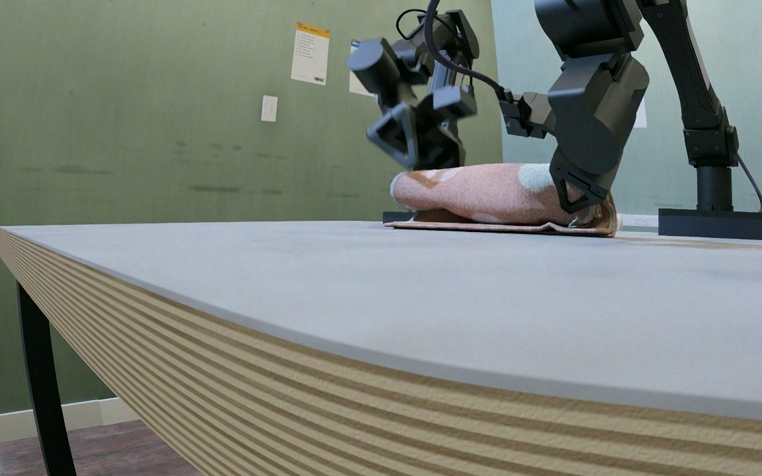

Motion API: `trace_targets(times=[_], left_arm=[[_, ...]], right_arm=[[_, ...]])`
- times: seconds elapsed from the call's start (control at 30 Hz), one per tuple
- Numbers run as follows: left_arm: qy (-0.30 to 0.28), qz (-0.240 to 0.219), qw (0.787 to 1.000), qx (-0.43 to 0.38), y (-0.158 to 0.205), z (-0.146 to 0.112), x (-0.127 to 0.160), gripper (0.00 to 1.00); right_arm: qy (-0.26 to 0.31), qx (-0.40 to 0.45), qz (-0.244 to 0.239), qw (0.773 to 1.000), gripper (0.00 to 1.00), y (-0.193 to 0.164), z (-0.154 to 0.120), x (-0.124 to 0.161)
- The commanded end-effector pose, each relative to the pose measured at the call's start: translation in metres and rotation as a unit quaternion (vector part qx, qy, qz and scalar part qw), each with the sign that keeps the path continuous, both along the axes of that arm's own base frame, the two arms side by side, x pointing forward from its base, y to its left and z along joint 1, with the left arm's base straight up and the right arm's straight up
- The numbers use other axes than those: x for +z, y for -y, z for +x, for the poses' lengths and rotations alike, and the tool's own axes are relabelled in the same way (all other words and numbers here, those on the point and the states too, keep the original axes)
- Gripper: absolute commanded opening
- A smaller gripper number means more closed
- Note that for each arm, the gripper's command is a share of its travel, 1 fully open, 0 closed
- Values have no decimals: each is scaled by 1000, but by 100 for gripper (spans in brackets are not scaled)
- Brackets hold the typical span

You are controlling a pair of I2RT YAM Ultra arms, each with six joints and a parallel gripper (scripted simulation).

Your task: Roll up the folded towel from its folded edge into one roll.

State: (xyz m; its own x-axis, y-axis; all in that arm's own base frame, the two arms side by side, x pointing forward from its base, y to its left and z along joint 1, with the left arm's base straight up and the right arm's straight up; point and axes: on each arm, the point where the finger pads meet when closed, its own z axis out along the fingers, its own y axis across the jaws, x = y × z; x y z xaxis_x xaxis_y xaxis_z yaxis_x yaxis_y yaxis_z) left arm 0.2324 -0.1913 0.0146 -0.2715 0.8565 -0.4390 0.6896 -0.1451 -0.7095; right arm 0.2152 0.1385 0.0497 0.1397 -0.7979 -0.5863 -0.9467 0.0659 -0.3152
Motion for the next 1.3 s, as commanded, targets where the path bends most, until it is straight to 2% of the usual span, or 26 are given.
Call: trace_targets(times=[0.0, 0.23, 0.53, 0.83, 1.27], left_arm=[[2, 1, 1000, -6, 0, 3, -10, 36], [2, 1, 1000, -6, 0, 3, -10, 36], [2, 1, 1000, -6, 0, 3, -10, 36], [2, 1, 1000, -6, 0, 3, -10, 36], [2, 1, 1000, -6, 0, 3, -10, 36]], right_arm=[[15, 6, 14, 1000, 98, -5, 4, -14], [15, 7, 14, 1000, 98, -7, 8, -18], [15, 7, 14, 1000, 60, -7, 8, -18], [15, 7, 14, 1000, 52, -7, 8, -18], [15, 7, 14, 1000, 48, -7, 8, -18]])
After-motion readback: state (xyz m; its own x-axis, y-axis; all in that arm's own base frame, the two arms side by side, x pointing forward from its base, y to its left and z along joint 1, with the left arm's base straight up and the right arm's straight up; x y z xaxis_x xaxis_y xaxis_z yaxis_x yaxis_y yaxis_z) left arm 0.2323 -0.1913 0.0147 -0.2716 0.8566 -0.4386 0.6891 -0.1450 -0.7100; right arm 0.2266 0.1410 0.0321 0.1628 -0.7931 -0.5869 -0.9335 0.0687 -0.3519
